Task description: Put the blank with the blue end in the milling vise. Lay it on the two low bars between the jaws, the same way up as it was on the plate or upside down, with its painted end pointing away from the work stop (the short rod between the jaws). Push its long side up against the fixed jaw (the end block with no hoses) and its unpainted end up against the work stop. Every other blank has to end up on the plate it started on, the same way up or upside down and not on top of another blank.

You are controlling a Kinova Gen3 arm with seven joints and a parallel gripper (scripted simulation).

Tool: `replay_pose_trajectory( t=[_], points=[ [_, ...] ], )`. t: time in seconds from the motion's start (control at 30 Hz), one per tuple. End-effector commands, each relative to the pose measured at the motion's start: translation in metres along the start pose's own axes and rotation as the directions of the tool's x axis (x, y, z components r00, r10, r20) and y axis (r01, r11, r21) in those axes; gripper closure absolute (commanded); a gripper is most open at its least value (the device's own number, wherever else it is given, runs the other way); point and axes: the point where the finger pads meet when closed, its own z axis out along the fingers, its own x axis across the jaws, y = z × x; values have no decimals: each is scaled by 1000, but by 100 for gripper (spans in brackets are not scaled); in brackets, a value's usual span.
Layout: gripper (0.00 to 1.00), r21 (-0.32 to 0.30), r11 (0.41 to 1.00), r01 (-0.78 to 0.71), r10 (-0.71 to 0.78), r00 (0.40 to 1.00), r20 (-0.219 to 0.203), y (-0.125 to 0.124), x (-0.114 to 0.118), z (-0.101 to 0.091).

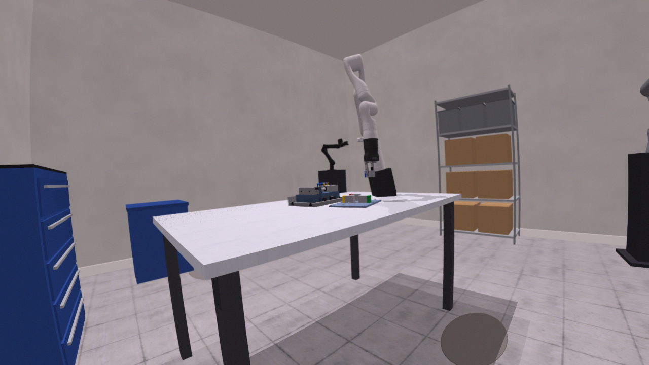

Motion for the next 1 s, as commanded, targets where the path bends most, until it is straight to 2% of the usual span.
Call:
replay_pose_trajectory(
  t=[0.0,0.27,0.4,0.83,0.97],
  points=[
    [100,4,998,56,-56,998,-3,-2,0,0],
    [100,6,984,177,-177,984,-6,-4,1,1],
    [100,-3,983,186,-186,983,-1,0,1,0],
    [100,4,926,377,-377,926,-8,-5,1,1],
    [100,-2,925,380,-380,925,-2,-1,1,0]
  ],
)
